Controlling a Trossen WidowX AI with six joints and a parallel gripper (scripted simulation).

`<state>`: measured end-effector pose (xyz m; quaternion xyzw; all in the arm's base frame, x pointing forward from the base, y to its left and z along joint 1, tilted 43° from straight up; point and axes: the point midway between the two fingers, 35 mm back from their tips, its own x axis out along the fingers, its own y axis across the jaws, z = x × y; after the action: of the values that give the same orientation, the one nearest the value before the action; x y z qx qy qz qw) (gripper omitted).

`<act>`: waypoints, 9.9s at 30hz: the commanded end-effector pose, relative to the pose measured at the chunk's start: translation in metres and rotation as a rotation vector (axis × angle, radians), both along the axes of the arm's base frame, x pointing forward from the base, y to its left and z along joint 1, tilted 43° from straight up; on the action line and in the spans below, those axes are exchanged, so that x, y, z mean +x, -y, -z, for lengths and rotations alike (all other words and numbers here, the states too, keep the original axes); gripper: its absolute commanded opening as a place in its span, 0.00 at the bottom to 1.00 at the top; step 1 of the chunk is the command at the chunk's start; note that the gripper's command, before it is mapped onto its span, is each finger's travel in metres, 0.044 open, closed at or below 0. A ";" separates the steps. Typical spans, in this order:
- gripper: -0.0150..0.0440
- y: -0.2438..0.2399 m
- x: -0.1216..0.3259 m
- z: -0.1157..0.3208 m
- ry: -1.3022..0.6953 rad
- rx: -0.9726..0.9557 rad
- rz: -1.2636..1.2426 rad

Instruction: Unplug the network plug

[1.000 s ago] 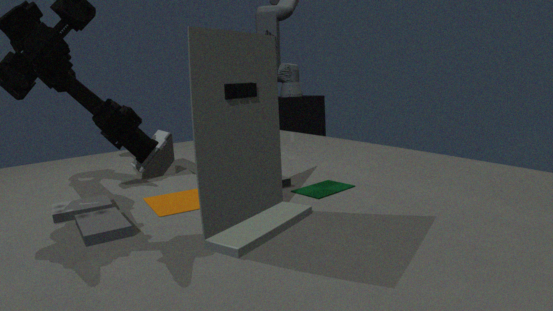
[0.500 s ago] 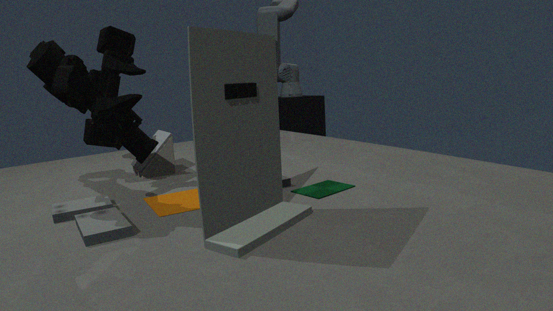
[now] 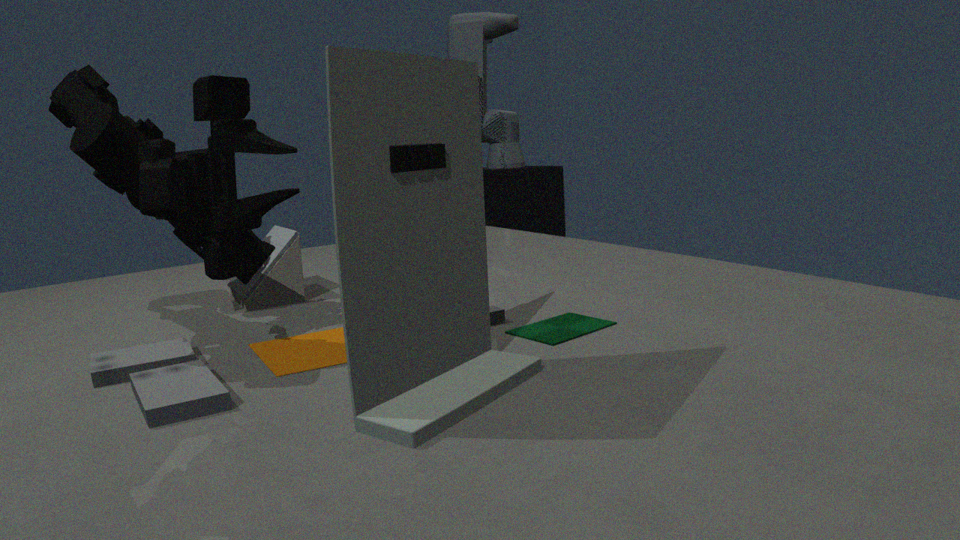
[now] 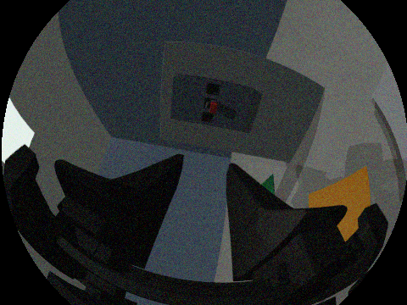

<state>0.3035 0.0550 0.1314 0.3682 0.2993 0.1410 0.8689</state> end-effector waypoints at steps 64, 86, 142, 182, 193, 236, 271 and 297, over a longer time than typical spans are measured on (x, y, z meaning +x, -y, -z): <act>0.52 -0.037 0.104 0.029 0.002 0.011 -0.005; 0.34 -0.039 0.107 0.030 0.003 0.011 -0.005; 0.25 -0.030 0.085 0.023 0.002 0.010 -0.005; 0.25 -0.020 0.068 0.015 0.001 0.010 -0.005; 0.25 -0.018 0.064 0.013 0.000 0.009 -0.005; 0.25 -0.036 0.040 -0.018 -0.002 0.009 -0.002; 0.25 -0.028 0.006 0.056 -0.386 -0.051 0.551; 0.25 0.013 -0.036 0.081 -0.251 -0.274 1.088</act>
<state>0.2720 0.0469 0.0480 0.3800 0.2172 -0.3948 0.8078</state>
